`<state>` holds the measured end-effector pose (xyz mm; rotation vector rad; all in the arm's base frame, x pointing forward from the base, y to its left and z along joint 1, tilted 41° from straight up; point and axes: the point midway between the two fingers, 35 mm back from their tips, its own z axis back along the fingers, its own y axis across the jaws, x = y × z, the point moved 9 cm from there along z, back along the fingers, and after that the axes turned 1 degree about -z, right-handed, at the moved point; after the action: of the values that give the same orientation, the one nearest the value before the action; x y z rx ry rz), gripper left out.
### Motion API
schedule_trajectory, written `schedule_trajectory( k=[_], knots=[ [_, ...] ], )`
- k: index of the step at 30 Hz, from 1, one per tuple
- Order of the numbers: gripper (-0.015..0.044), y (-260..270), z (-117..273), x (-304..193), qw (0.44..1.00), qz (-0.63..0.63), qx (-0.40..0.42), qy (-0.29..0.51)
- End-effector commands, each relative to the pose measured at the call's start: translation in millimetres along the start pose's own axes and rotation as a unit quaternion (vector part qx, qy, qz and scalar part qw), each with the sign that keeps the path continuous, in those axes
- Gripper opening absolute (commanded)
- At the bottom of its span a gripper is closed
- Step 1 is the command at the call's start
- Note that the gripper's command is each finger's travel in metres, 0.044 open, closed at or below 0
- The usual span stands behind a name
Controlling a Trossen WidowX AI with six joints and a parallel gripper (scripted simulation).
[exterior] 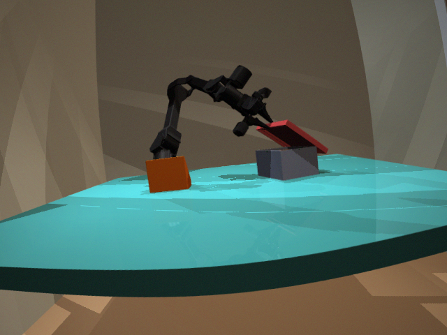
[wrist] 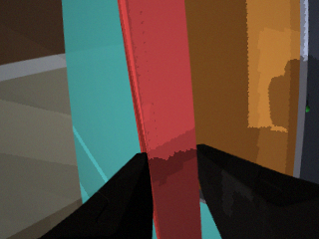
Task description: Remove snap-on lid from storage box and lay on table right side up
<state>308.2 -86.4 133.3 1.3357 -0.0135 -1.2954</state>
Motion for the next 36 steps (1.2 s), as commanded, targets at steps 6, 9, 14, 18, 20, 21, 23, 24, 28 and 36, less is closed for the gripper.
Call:
schedule_trajectory(
  k=[6,9,14,18,20,21,23,24,28,36],
  knots=[
    [0.0,13,7,0,1.0,0.004,0.002,0.002],
    [0.0,16,9,0,1.0,0.005,0.002,0.002],
    [0.0,21,13,-1,1.0,0.005,0.001,0.002],
    [0.0,25,16,-1,1.0,0.005,0.001,0.002],
    [0.0,27,18,-1,1.0,0.005,0.001,0.001],
    [0.0,28,19,-1,1.0,0.005,0.001,0.001],
    [0.0,30,21,-1,1.0,0.005,0.001,0.001],
    [0.0,31,22,-1,1.0,0.005,0.001,0.001],
    [0.0,35,25,-1,1.0,0.005,0.001,0.001],
    [0.0,43,32,-1,1.0,0.005,0.001,0.001]
  ],
)
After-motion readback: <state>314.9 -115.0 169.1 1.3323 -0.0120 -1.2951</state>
